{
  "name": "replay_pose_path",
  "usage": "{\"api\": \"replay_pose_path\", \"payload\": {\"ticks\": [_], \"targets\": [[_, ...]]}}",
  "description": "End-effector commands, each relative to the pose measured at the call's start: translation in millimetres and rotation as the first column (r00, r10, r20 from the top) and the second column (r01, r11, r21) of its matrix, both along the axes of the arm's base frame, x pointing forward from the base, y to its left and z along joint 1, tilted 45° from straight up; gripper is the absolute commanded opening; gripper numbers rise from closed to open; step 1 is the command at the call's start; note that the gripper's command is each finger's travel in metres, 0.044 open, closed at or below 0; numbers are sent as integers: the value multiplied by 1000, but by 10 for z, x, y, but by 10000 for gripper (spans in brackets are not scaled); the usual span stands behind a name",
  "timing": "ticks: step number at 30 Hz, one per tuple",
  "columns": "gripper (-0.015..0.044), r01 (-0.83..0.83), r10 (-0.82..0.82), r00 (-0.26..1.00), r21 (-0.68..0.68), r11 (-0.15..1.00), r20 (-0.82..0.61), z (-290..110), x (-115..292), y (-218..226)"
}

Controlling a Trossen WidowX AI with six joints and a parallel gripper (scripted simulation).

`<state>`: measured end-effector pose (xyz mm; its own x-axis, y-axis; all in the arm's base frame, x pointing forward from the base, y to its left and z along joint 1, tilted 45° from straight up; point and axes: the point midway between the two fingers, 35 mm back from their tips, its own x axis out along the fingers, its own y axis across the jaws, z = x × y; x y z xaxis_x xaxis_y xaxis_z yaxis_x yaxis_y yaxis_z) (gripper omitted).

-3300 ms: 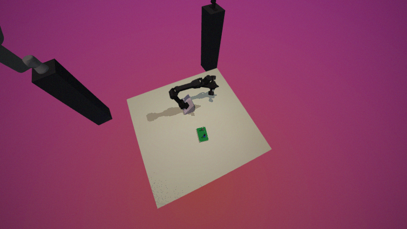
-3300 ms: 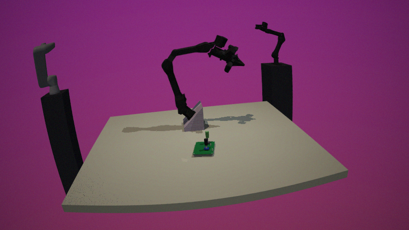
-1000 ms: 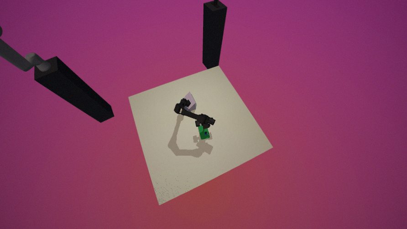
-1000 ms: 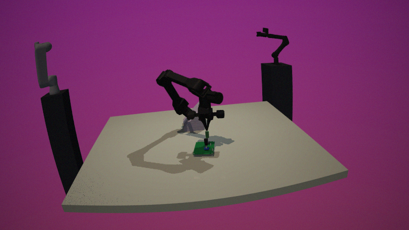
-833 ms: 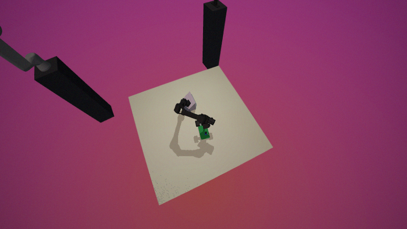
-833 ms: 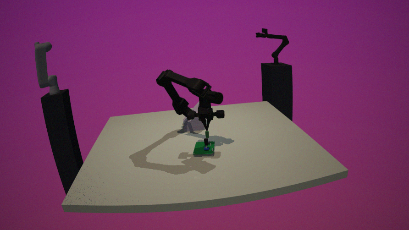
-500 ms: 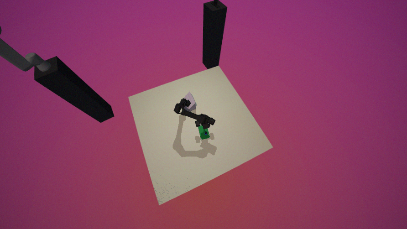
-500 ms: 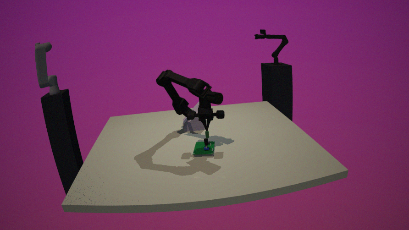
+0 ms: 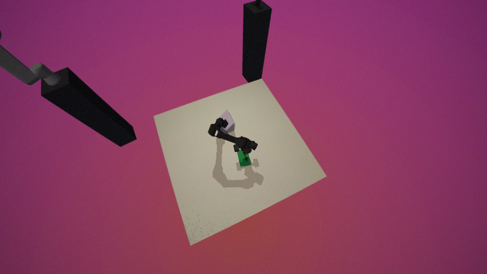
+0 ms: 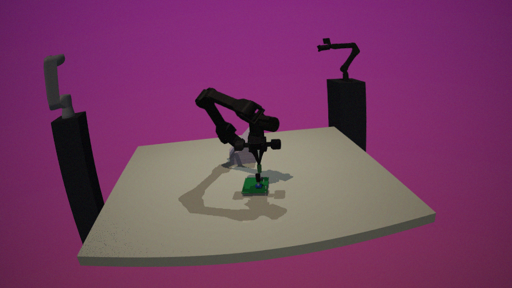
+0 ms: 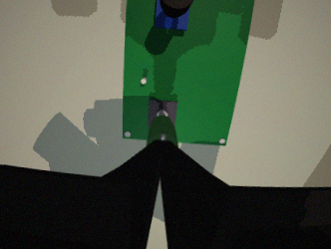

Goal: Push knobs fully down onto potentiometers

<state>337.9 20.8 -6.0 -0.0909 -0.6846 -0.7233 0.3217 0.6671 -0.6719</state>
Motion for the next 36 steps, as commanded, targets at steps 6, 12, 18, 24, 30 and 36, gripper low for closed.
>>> {"api": "replay_pose_path", "payload": {"ticks": [6,12,18,24,30,36], "targets": [[0,-4,4,1000,-3,1000,-3,-1,-2,-3],[0,-4,4,1000,-3,1000,-3,-1,-2,-3],[0,-4,4,1000,-3,1000,-3,-6,-3,-8],[0,-4,4,1000,-3,1000,-3,-49,-8,-50],[0,-4,4,1000,-3,1000,-3,-56,-9,-56],[0,-4,4,1000,-3,1000,-3,-79,-12,-79]]}}
